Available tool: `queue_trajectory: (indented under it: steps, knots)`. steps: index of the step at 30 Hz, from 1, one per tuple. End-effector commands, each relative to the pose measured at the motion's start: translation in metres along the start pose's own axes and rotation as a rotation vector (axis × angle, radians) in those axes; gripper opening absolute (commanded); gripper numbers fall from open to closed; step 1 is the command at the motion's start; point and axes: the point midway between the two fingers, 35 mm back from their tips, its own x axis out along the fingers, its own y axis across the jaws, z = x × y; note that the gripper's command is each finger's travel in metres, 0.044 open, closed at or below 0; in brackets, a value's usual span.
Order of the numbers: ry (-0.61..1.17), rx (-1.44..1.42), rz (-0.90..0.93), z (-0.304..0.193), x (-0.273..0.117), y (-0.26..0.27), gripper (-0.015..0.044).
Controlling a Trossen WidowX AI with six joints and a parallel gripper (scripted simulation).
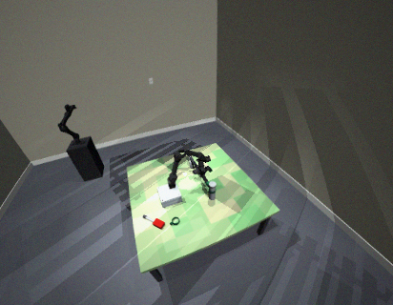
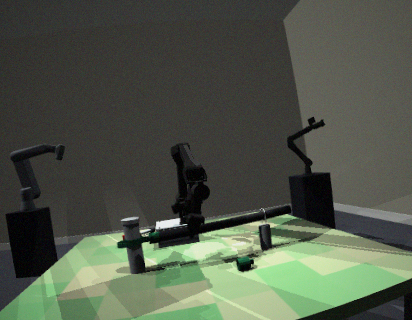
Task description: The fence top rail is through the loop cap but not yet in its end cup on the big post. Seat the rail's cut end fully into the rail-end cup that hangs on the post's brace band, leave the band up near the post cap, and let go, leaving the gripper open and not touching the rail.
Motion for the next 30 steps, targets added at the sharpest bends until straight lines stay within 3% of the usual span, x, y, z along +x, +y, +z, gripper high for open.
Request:
queue_trajectory:
  steps: [1, 30]
  knots:
    - [-0.001, 0.000, 0.002, 0.002, 0.000, 0.000, 0.0000]
    - [-0.002, 0.000, 0.002, 0.022, 0.004, 0.002, 0.0000]
